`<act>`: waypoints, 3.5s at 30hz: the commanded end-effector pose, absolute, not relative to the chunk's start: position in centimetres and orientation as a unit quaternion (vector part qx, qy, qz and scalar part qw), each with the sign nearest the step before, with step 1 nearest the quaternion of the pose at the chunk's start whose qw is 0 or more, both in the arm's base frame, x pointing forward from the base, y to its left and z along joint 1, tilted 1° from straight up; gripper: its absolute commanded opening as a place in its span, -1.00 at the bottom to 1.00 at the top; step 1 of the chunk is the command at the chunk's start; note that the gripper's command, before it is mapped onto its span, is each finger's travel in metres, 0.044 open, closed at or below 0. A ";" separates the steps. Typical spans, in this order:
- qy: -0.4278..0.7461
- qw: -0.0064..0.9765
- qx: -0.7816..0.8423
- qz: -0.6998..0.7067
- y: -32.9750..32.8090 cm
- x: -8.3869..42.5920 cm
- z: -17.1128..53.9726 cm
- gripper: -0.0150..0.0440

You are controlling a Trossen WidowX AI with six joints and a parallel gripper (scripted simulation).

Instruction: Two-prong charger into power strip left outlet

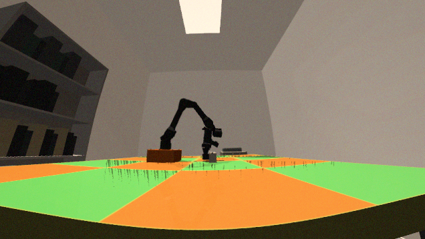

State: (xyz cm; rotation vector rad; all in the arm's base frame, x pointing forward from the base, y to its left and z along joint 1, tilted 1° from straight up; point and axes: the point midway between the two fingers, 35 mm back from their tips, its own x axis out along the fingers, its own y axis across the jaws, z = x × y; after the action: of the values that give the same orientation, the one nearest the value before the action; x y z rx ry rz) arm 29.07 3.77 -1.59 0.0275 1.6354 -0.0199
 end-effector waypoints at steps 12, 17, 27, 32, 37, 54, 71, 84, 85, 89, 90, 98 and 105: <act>0.716 0.698 0.012 -0.010 3.7 30.0 -1.6 -0.49; 0.716 0.698 0.012 -0.010 3.7 30.0 -1.6 -0.49; 0.716 0.698 0.012 -0.010 3.7 29.9 -1.5 -0.49; 0.716 0.698 0.012 -0.010 3.7 29.8 -1.4 -0.49; 0.716 0.698 0.012 -0.010 3.7 29.8 -1.4 -0.49; 0.716 0.698 0.012 -0.010 3.7 29.9 -1.4 -0.49; 0.716 0.698 0.012 -0.010 3.7 29.9 -1.6 -0.49; 0.727 0.687 0.013 -0.009 3.8 29.1 -1.6 -0.49; 0.727 0.687 0.013 -0.009 3.8 29.1 -1.6 -0.49; 0.727 0.687 0.013 -0.009 3.8 29.1 -1.6 -0.49; 0.727 0.687 0.013 -0.009 3.8 29.1 -1.6 -0.49; 0.727 0.687 0.013 -0.009 3.8 29.1 -1.6 0.22; 0.727 0.687 0.013 -0.009 3.8 29.1 -1.6 0.84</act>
State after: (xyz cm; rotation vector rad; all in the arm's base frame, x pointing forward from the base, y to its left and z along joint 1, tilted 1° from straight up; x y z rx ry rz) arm 29.04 3.77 -1.61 0.0284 1.6303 -0.0193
